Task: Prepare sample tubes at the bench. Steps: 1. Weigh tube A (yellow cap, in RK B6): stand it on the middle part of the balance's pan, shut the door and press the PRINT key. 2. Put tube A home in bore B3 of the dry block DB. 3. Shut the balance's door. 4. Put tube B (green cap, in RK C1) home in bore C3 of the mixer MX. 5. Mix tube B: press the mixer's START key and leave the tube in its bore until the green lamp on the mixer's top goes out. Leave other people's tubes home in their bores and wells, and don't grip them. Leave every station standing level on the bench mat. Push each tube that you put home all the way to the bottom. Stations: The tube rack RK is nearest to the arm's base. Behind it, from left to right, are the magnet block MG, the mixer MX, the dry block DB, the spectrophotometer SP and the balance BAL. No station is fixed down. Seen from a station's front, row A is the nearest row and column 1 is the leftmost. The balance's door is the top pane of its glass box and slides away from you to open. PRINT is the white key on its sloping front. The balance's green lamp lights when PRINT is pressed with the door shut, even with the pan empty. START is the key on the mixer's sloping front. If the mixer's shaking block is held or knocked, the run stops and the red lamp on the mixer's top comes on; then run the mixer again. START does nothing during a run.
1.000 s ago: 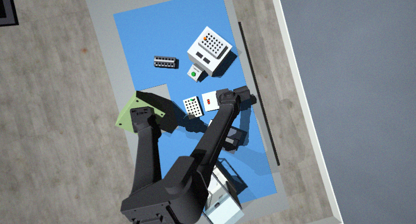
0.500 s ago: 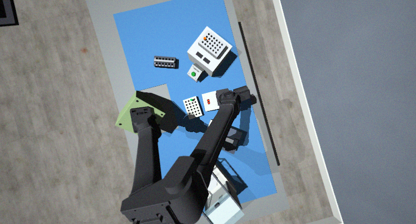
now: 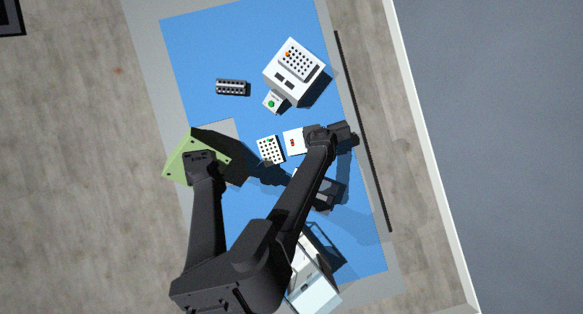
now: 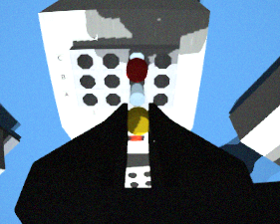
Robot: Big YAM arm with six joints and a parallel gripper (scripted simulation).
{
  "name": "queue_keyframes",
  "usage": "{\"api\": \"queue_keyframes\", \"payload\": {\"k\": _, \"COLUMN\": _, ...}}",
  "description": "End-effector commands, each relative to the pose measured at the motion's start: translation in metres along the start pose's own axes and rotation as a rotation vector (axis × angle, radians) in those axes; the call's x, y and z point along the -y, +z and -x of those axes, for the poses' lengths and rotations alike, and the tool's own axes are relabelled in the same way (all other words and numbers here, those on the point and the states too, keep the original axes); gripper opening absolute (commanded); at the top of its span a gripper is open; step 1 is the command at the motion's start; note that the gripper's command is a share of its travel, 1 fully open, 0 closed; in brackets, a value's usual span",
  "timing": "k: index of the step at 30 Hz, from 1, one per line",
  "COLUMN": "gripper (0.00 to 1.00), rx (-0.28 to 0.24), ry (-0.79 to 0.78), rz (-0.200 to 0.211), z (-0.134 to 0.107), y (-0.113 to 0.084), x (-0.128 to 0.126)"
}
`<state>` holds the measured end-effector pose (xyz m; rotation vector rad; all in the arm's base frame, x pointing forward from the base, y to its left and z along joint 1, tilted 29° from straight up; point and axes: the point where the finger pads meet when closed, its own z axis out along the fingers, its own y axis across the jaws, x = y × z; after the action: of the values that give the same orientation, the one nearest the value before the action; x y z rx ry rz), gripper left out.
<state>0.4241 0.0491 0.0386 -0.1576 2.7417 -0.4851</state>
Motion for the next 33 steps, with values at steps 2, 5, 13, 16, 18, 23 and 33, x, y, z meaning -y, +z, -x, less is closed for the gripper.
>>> {"api": "queue_keyframes", "payload": {"k": 2, "gripper": 0.09, "rx": 0.025, "ry": 0.002, "rz": 0.003, "z": 0.009, "y": -0.004, "x": 0.001}}
{"api": "queue_keyframes", "payload": {"k": 5, "gripper": 0.09, "rx": 0.025, "ry": 0.002, "rz": 0.003, "z": 0.009, "y": -0.004, "x": 0.001}}
{"api": "queue_keyframes", "payload": {"k": 13, "gripper": 0.09, "rx": 0.020, "ry": 0.004, "rz": -0.001, "z": 0.009, "y": 0.003, "x": 0.006}}
{"api": "queue_keyframes", "payload": {"k": 16, "gripper": 0.09, "rx": 0.016, "ry": 0.002, "rz": -0.001, "z": 0.009, "y": 0.007, "x": 0.005}}
{"api": "queue_keyframes", "payload": {"k": 18, "gripper": 0.09, "rx": 0.016, "ry": 0.003, "rz": -0.001, "z": 0.009, "y": 0.007, "x": 0.005}}
{"api": "queue_keyframes", "payload": {"k": 23, "gripper": 0.09, "rx": 0.018, "ry": 0.003, "rz": 0.000, "z": 0.011, "y": 0.009, "x": 0.005}}
{"api": "queue_keyframes", "payload": {"k": 33, "gripper": 0.09, "rx": 0.025, "ry": 0.006, "rz": 0.000, "z": 0.016, "y": 0.008, "x": 0.005}}
